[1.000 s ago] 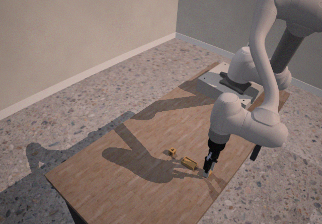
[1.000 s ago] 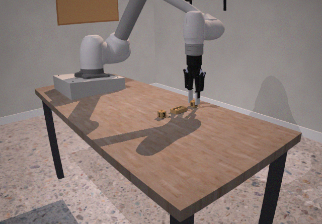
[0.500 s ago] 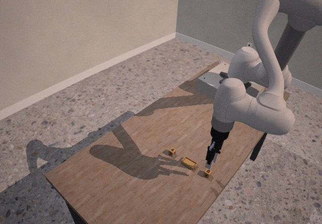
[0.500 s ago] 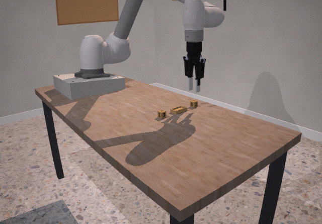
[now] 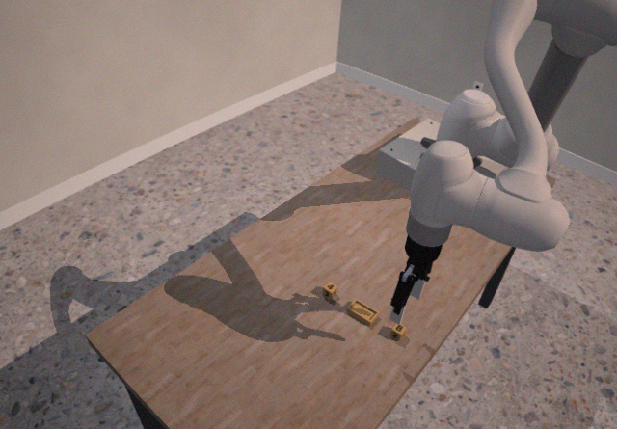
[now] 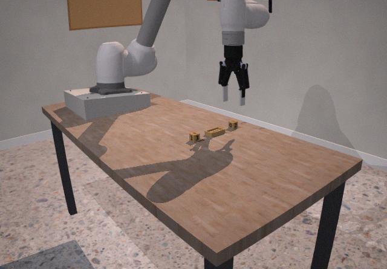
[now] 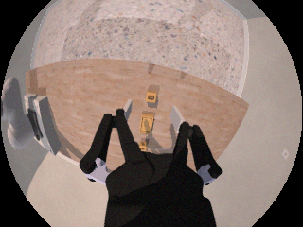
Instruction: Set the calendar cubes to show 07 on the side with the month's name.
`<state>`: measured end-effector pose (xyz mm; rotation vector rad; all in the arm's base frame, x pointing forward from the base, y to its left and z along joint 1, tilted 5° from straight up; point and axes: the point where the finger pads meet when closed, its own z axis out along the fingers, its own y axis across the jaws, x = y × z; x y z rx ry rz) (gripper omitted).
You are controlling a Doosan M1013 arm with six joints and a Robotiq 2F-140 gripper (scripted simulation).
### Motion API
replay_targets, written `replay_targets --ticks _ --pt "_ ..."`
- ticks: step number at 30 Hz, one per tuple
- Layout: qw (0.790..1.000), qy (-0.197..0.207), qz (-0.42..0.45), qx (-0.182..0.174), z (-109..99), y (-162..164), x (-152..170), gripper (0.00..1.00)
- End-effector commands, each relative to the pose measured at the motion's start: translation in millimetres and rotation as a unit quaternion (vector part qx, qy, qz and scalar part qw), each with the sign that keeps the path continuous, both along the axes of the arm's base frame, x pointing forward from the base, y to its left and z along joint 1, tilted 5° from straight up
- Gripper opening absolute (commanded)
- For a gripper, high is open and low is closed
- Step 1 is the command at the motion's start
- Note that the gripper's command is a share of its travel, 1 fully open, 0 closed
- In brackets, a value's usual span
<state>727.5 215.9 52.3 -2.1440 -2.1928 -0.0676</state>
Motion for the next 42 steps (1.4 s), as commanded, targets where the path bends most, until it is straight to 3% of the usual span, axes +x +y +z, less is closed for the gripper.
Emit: replay_targets --ticks 1,15,17,19,21,26,27,32,33,42 --pt "1.000 0.000 0.000 0.000 0.2 0.0 0.0 1.00" --pt "1.000 0.000 0.000 0.000 -0.1 -1.8 0.3 1.00" --pt "1.000 0.000 0.000 0.000 -4.5 -34.9 5.0 1.00" --pt "1.000 0.000 0.000 0.000 -4.5 -34.9 5.0 1.00" --pt "1.000 0.000 0.000 0.000 -12.8 -97.1 9.1 1.00" --pt "1.000 0.000 0.000 0.000 -19.3 -145.6 9.6 1.00" --pt "1.000 0.000 0.000 0.000 -23.6 -178.2 7.7 1.00" --pt "1.000 0.000 0.000 0.000 -28.1 -212.2 4.1 1.00" --pt "1.000 0.000 0.000 0.000 -28.1 -212.2 4.1 0.35" --pt "1.000 0.000 0.000 0.000 -28.1 -212.2 4.1 0.35"
